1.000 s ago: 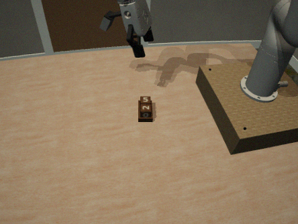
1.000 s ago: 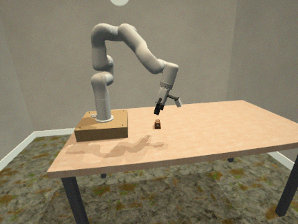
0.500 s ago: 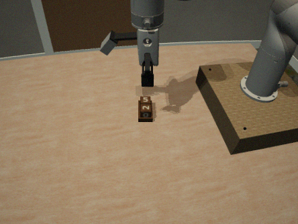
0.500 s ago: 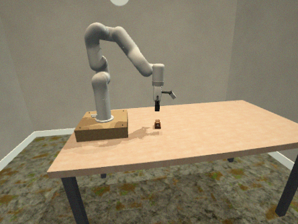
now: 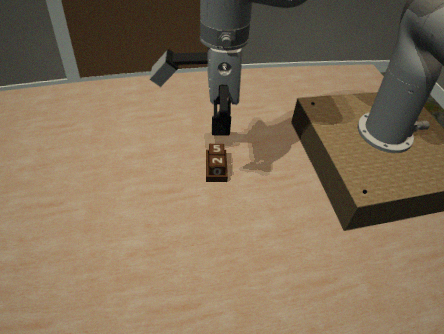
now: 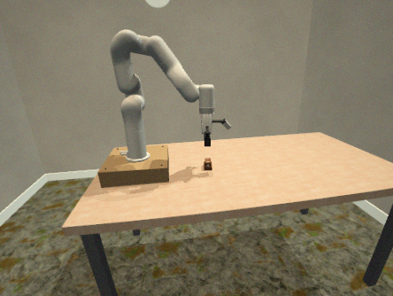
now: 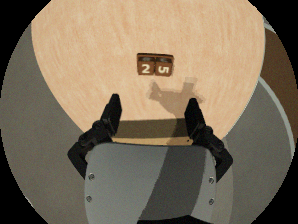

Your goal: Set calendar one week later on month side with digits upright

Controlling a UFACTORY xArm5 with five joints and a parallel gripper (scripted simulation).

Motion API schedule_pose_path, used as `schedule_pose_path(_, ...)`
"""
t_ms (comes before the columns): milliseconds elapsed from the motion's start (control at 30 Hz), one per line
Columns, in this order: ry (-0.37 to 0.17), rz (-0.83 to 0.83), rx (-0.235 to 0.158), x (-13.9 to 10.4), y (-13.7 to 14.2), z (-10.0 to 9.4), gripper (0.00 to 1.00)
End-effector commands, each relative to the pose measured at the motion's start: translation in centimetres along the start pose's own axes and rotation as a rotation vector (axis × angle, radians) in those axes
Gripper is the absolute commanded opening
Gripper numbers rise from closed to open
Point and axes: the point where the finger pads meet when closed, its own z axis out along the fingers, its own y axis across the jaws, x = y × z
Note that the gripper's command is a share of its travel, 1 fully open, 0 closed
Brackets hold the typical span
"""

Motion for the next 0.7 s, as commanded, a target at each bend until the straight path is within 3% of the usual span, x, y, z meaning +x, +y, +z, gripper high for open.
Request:
schedule_pose_path(0, 0.003, 0.0, 0.0, 0.1, 0.0, -0.1, 1.0)
schedule_pose_path(300, 0.003, -0.089, 0.0, -0.7, 0.6, -0.1, 1.0)
schedule_pose_path(667, 0.003, -0.441, -0.002, -4.0, 3.0, 0.2, 1.0)
